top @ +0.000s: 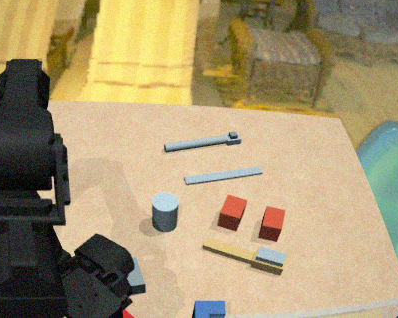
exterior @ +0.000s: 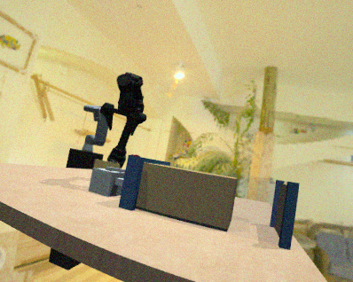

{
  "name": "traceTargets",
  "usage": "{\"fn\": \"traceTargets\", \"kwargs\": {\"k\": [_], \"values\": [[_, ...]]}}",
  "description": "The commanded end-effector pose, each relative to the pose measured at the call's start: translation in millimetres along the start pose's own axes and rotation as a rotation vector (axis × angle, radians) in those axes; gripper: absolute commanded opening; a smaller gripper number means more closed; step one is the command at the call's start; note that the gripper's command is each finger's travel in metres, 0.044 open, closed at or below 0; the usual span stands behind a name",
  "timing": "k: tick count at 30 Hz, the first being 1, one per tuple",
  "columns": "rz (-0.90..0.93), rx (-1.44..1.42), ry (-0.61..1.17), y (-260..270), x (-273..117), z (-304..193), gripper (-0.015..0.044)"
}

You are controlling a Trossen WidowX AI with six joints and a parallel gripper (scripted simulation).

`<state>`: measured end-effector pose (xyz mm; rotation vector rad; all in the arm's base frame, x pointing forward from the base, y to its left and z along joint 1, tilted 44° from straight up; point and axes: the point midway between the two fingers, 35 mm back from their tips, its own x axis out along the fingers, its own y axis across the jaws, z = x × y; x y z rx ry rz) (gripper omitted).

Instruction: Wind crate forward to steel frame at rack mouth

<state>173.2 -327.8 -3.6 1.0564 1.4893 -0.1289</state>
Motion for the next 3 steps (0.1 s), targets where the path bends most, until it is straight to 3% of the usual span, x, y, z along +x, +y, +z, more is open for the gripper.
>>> {"fn": "traceTargets", "kwargs": {"k": [1,3], "values": [[-0.003,-0.009,0.066,-29.5,9.0,10.4,0.0440],[-0.003,-0.010,0.078,-34.6,11.4,11.6,0.0440]]}}
